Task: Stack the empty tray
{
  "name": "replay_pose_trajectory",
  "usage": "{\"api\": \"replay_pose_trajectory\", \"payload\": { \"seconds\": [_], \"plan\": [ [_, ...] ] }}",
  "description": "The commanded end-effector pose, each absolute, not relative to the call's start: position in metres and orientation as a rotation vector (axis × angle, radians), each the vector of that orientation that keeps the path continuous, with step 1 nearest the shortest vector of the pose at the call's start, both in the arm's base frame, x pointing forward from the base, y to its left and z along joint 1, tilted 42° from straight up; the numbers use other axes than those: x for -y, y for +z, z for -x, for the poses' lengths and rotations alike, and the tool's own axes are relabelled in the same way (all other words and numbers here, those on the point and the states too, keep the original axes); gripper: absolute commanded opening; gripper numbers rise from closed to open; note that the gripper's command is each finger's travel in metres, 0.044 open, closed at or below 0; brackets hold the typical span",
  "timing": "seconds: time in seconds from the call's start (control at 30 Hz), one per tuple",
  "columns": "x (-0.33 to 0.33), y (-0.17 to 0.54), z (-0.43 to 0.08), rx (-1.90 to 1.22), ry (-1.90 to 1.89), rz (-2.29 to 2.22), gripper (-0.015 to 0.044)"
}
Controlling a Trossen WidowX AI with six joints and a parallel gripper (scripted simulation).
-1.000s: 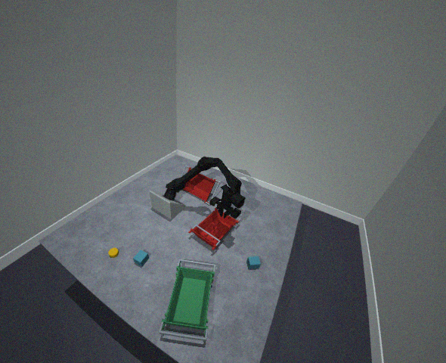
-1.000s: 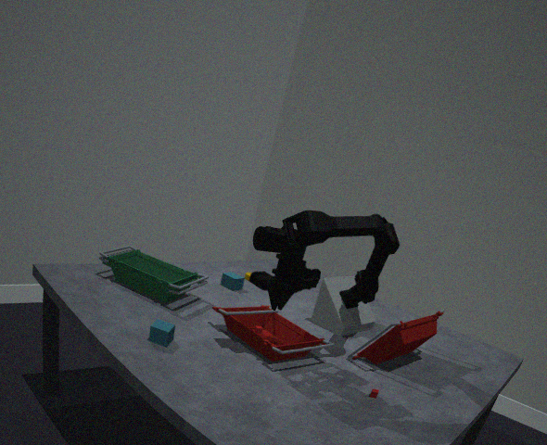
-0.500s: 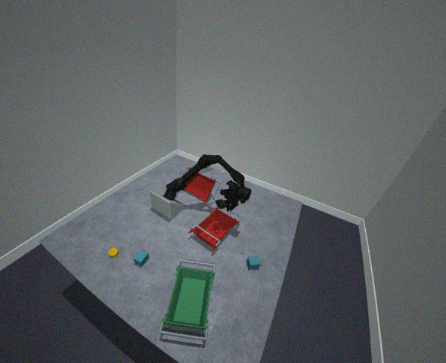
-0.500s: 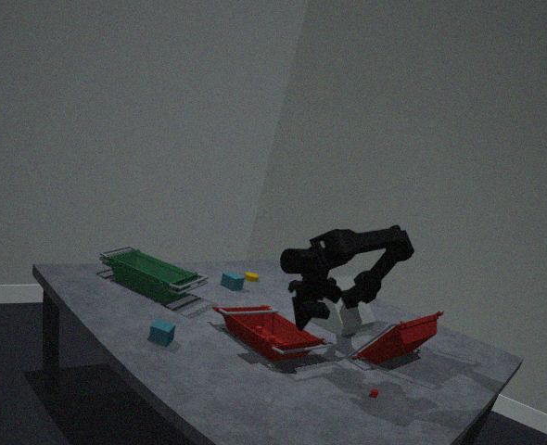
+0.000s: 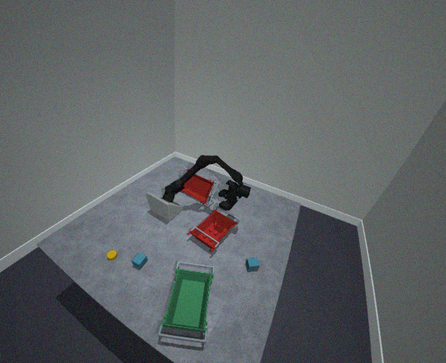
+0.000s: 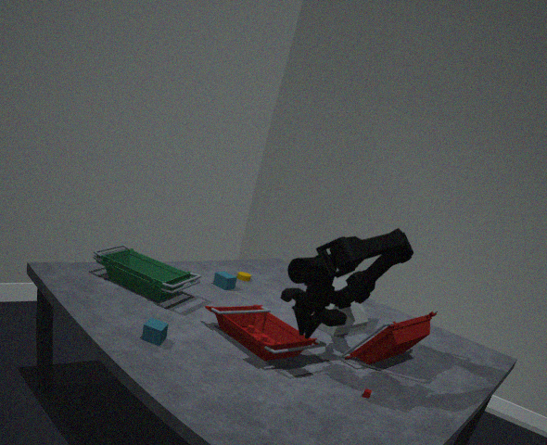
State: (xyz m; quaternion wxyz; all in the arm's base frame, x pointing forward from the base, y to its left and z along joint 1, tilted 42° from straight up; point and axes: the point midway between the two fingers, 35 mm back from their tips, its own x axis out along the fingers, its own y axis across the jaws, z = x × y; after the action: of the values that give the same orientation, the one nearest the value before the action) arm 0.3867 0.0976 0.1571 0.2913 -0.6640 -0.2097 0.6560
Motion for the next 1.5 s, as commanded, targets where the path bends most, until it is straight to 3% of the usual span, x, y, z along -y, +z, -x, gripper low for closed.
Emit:
{"api": "replay_pose_trajectory", "payload": {
  "seconds": [0.0,0.53,1.47],
  "plan": [
    [-0.103,0.154,-0.387,0.577,1.747,1.776,0.0084],
    [-0.138,0.115,-0.389,0.579,1.745,1.774,0.0084],
    [-0.073,0.088,-0.382,0.575,1.749,1.776,0.0084]
  ]
}}
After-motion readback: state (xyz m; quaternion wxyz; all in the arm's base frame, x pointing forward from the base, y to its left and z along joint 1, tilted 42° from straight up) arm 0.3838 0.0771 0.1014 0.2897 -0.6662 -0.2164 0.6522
